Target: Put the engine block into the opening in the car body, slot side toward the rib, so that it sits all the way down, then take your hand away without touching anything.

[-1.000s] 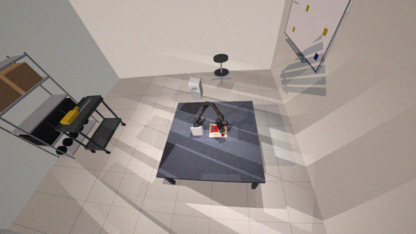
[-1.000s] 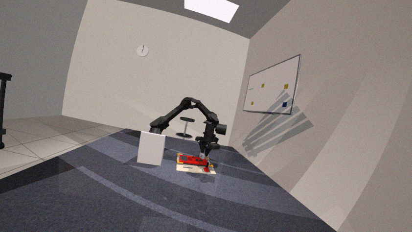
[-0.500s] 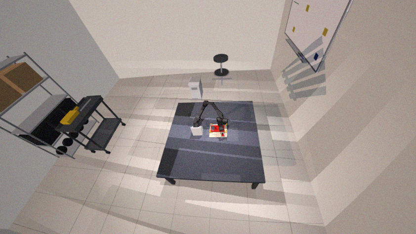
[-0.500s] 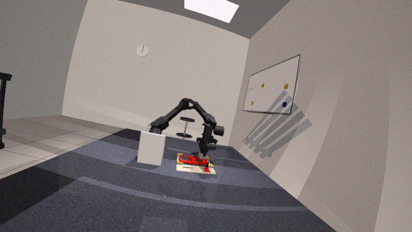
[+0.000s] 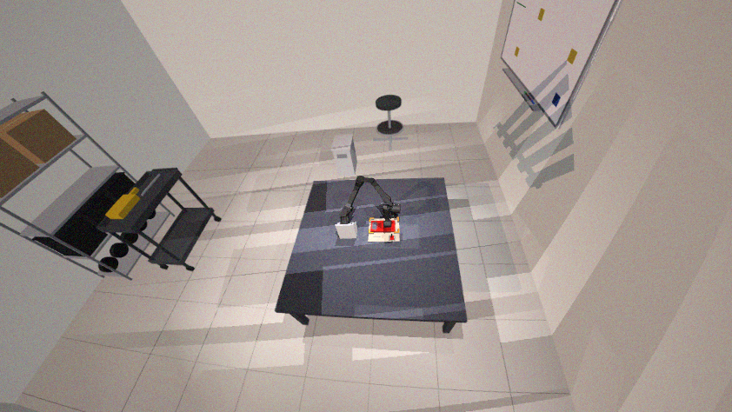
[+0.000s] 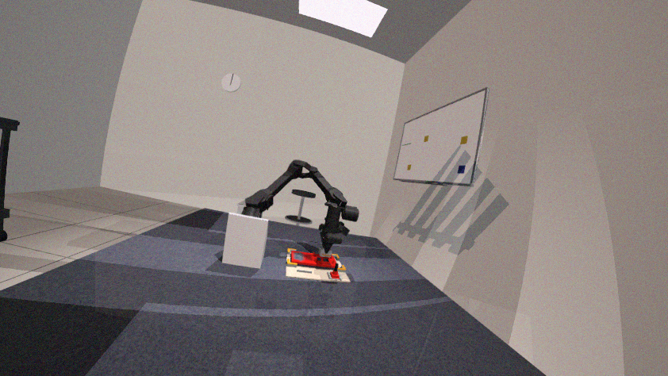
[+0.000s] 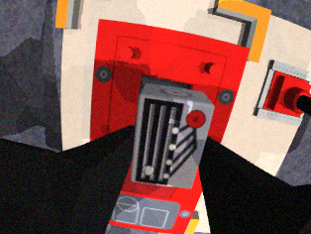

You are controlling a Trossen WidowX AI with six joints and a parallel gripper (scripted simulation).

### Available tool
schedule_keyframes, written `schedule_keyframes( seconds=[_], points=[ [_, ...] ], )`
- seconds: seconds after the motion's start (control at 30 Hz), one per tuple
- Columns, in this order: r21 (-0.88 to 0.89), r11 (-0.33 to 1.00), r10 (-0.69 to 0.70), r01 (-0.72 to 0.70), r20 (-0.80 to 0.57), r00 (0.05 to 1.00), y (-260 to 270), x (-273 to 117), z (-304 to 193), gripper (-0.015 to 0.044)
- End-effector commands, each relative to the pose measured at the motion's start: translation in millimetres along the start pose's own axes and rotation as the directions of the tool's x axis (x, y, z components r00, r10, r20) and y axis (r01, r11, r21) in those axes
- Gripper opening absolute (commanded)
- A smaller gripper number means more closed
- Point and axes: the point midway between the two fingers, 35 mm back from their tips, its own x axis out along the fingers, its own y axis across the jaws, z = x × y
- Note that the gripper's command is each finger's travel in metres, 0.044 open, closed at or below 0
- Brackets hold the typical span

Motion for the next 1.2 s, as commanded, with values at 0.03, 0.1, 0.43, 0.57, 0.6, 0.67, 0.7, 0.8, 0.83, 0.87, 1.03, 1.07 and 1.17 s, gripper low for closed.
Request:
schedule_keyframes(
  seconds=[0.03, 0.1, 0.43, 0.57, 0.6, 0.67, 0.7, 0.8, 0.83, 0.87, 1.03, 1.07, 1.17],
  points=[
    [0.04, 0.999, 0.006, -0.007, 0.005, 1.0, 6.0, 1.1, -1.0, 0.0052],
    [0.053, 0.999, 0.006, -0.007, 0.005, 1.0, 6.0, 1.2, -1.0, 0.0105],
    [0.062, 0.998, 0.006, -0.007, 0.005, 1.0, 6.1, 1.1, -0.8, 0.0159],
    [0.033, 0.999, 0.006, -0.007, 0.005, 1.0, 6.0, 1.2, -0.9, 0.0159],
    [0.033, 0.999, 0.006, -0.007, 0.005, 1.0, 6.0, 1.2, -0.9, 0.0159],
    [0.033, 0.999, 0.006, -0.007, 0.005, 1.0, 6.0, 1.2, -0.9, 0.0159],
    [0.033, 0.999, 0.006, -0.007, 0.005, 1.0, 6.0, 1.2, -0.9, 0.0159],
    [0.029, 1.0, 0.006, -0.007, 0.005, 1.0, 6.1, 1.1, -0.8, 0.0159],
    [0.019, 1.0, 0.006, -0.006, 0.005, 1.0, 6.2, 1.1, -0.7, 0.0159],
    [0.01, 1.0, 0.006, -0.006, 0.005, 1.0, 6.4, 1.0, -0.5, 0.0159],
    [0.012, 1.0, 0.006, -0.006, 0.005, 1.0, 6.0, 0.9, -0.4, 0.0159],
    [0.012, 1.0, 0.006, -0.006, 0.005, 1.0, 6.0, 0.9, -0.4, 0.0159],
    [0.012, 1.0, 0.006, -0.006, 0.005, 1.0, 6.0, 0.9, -0.4, 0.0159]
  ],
)
